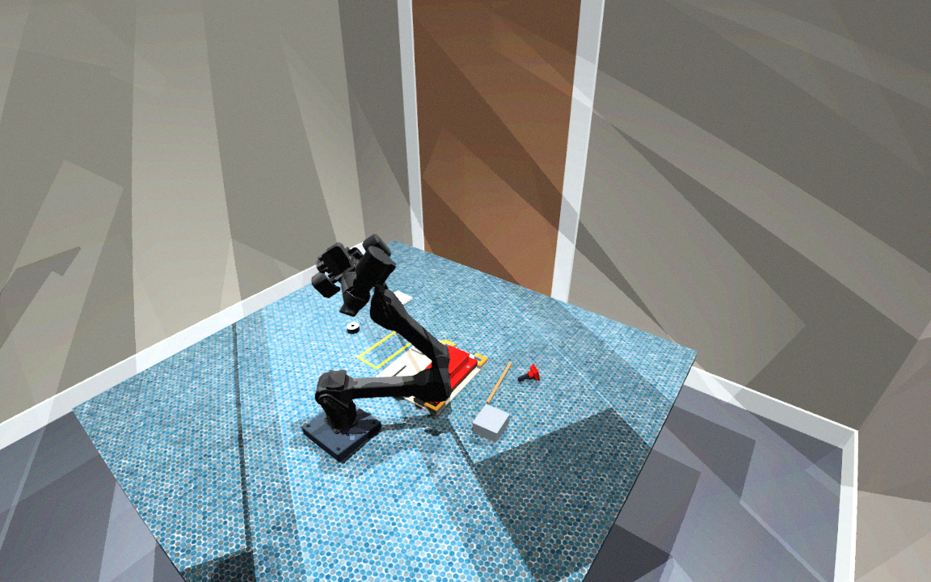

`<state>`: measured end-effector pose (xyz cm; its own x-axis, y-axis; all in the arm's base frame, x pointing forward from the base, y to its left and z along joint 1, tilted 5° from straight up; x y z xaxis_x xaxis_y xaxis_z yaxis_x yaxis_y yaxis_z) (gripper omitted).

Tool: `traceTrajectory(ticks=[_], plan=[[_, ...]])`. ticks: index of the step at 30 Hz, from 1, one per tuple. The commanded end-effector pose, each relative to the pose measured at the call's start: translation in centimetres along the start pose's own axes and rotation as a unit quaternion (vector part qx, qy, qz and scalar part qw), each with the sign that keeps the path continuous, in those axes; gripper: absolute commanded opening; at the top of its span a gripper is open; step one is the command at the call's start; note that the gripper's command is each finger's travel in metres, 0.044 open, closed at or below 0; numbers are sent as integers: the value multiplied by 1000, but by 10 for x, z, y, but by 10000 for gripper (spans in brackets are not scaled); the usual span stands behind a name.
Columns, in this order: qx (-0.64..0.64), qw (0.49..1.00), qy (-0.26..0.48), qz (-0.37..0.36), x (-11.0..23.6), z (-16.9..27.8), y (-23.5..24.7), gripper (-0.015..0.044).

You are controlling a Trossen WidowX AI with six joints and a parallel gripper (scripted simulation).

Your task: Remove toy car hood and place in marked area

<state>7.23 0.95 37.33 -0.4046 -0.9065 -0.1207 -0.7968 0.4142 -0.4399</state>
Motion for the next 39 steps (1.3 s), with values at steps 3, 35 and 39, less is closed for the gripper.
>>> traceTrajectory(ticks=[3,35,39], plan=[[18,1000,3,14,1,-8,4,79],[154,892,408,115,-133,0,29,440],[106,863,477,126,-146,25,8,440]])
Point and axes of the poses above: the point midway between the two fingers, 35 mm back from their tips, its own x axis back along the fingers, its own y axis across the jaws, z = x × y, the point moved 10 cm from there along x, back along the fingers, and after that the axes turned 8 degrees about -x, right-handed, at the moved point
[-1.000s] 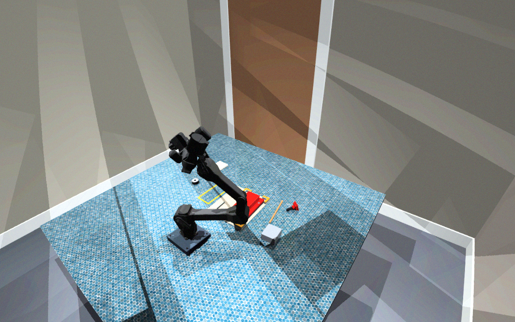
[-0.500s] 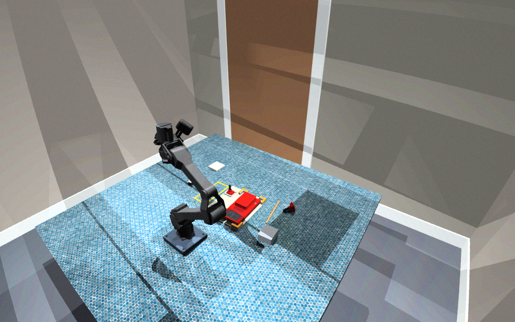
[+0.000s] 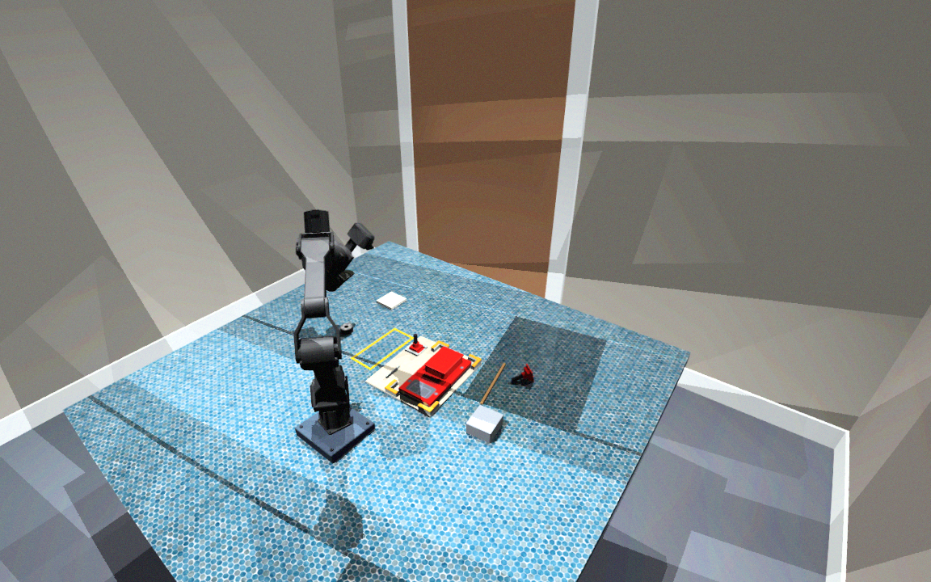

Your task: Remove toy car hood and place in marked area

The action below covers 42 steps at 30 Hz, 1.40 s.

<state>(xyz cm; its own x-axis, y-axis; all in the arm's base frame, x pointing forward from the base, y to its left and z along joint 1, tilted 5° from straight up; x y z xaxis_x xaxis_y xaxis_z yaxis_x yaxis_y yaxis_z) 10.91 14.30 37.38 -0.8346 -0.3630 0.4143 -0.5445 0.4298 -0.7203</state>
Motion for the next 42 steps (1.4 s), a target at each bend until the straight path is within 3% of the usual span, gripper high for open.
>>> traceTrajectory(ticks=[1,13,24,27,42], plan=[[-41,995,86,-20,-35,10,-11,440],[-219,920,314,-82,-121,88,-56,440],[-449,754,460,-132,-160,210,-98,440],[-486,721,474,-141,-162,231,-102,440],[-486,721,473,-141,-165,231,-98,440]])
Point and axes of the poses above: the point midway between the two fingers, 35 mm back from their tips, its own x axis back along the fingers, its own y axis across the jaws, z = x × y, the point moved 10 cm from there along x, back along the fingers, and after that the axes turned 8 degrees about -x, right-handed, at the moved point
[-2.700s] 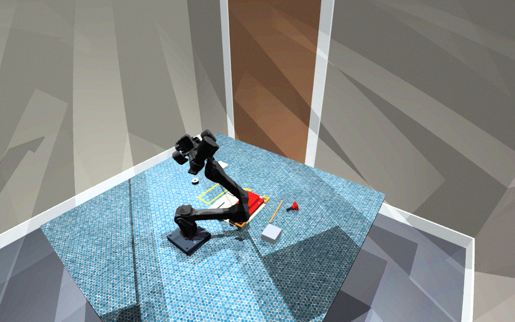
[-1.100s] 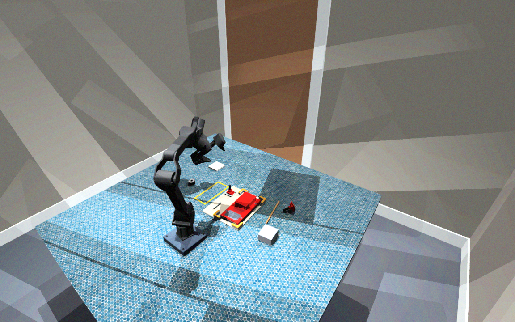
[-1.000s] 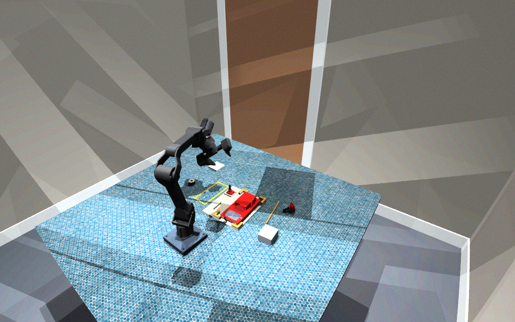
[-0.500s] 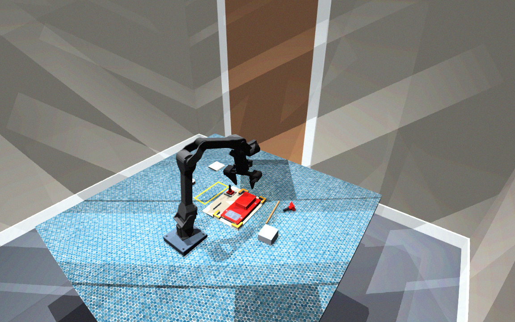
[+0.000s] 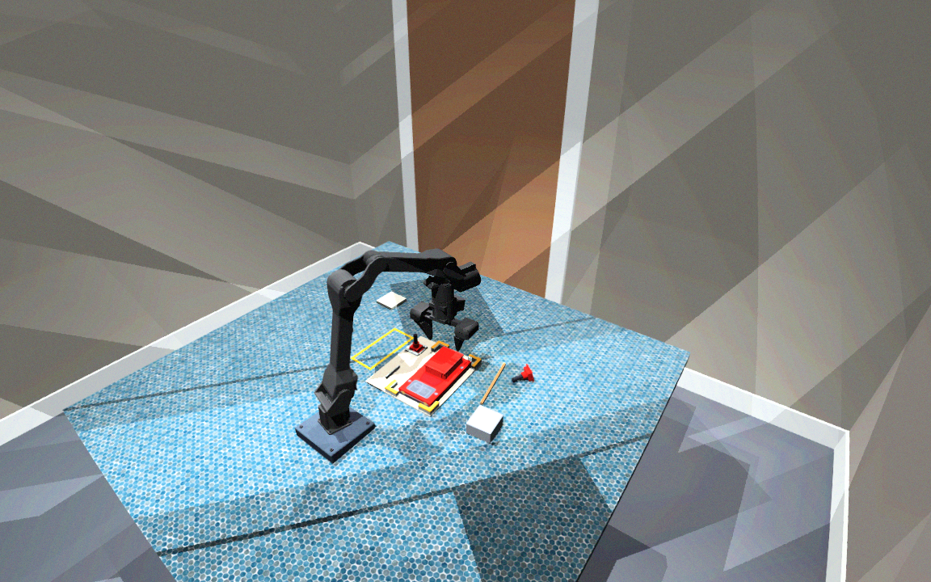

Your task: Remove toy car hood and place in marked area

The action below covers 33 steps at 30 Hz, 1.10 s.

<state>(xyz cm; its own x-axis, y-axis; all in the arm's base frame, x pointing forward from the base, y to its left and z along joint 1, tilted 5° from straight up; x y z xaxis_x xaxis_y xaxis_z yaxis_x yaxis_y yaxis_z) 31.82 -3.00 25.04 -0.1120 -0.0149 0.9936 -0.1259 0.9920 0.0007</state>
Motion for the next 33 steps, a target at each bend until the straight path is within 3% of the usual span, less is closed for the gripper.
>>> traceTrajectory(ticks=[1,33], plan=[[-3,1000,0,-3,-4,0,0,440],[-3,1000,0,-3,-31,-1,0,440]])
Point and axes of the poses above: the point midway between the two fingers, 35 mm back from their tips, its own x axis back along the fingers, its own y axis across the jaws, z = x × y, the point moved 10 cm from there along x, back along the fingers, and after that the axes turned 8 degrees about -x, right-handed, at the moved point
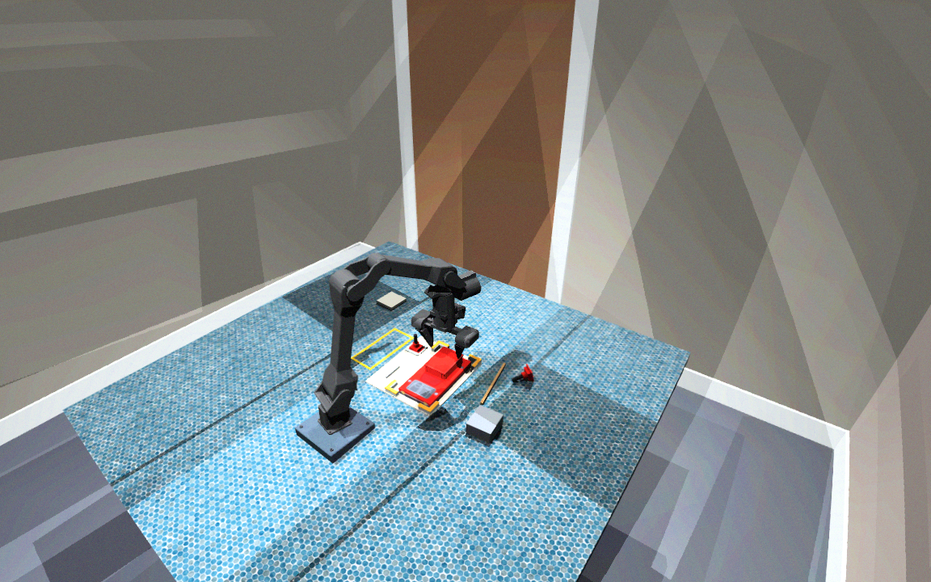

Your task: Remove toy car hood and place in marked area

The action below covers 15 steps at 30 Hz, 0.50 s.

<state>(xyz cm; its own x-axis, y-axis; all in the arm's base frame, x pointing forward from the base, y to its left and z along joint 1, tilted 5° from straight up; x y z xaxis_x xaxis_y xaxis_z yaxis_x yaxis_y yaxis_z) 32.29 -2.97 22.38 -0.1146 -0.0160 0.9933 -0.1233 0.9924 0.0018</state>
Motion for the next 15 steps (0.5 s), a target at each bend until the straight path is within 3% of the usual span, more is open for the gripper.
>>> traceTrajectory(ticks=[1,15], plan=[[-2,1000,1,-2,-5,1,1,440],[-2,1000,1,-2,-17,1,2,440]])
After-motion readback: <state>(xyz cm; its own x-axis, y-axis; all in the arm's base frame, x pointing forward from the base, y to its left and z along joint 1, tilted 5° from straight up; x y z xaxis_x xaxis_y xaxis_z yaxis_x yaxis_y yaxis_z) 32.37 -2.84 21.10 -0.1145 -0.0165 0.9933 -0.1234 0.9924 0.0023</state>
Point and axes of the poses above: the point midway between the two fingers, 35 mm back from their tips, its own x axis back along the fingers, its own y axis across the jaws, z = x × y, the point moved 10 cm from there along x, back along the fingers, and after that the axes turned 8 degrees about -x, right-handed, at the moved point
